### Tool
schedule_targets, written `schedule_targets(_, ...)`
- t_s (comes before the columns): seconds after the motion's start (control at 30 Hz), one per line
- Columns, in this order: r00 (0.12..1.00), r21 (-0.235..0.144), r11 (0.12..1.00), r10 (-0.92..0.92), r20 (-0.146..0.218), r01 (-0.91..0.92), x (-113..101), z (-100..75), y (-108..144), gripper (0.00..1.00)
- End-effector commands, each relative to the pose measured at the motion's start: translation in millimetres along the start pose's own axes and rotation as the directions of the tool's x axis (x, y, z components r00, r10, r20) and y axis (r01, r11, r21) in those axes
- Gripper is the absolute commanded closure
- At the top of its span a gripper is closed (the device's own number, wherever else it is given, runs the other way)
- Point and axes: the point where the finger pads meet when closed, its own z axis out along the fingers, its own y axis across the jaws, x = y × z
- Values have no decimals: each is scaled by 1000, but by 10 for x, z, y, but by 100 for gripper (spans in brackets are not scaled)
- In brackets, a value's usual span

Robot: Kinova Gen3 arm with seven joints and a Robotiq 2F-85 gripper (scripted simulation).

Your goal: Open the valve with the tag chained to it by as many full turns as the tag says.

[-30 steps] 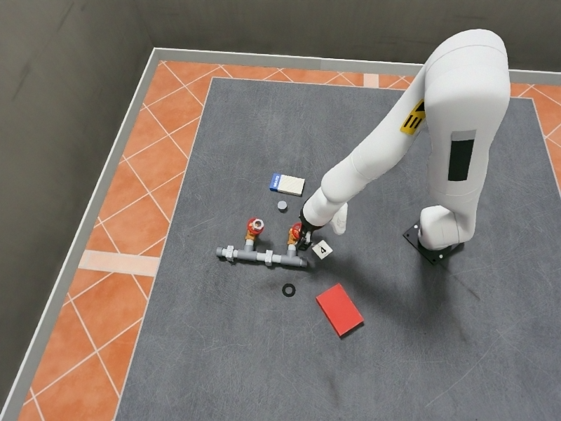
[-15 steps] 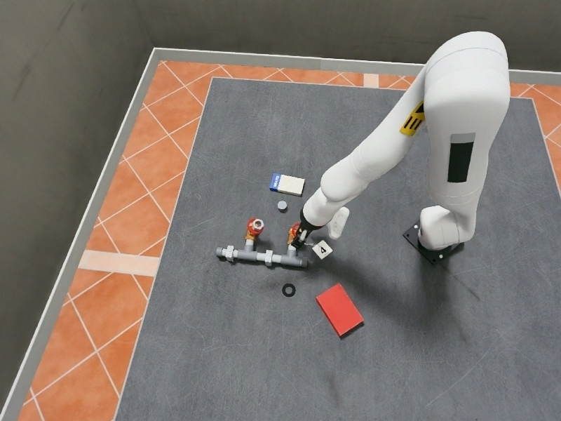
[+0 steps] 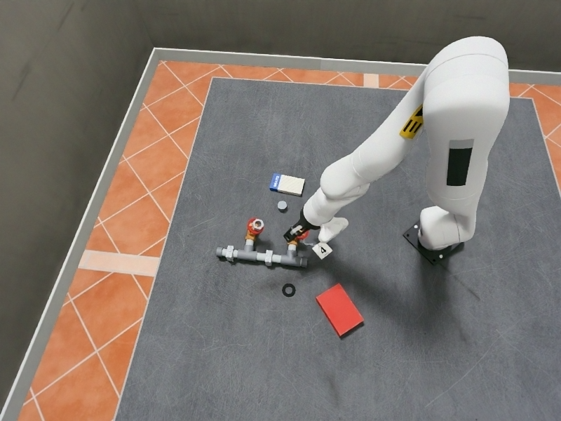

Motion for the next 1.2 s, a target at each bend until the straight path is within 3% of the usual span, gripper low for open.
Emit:
schedule_targets(0.0, 995, 5, 995, 104, 0, -104, -2, -1, 1, 0)
schedule_targets(0.23, 942, 4, 942, 336, 1, -336, -2, -1, 1, 0)
schedule_targets(0.6, 843, 4, 843, 538, 2, -538, -2, -1, 1, 0)
schedule_targets(1.17, 772, 4, 772, 636, 3, -636, -3, -1, 1, 0)
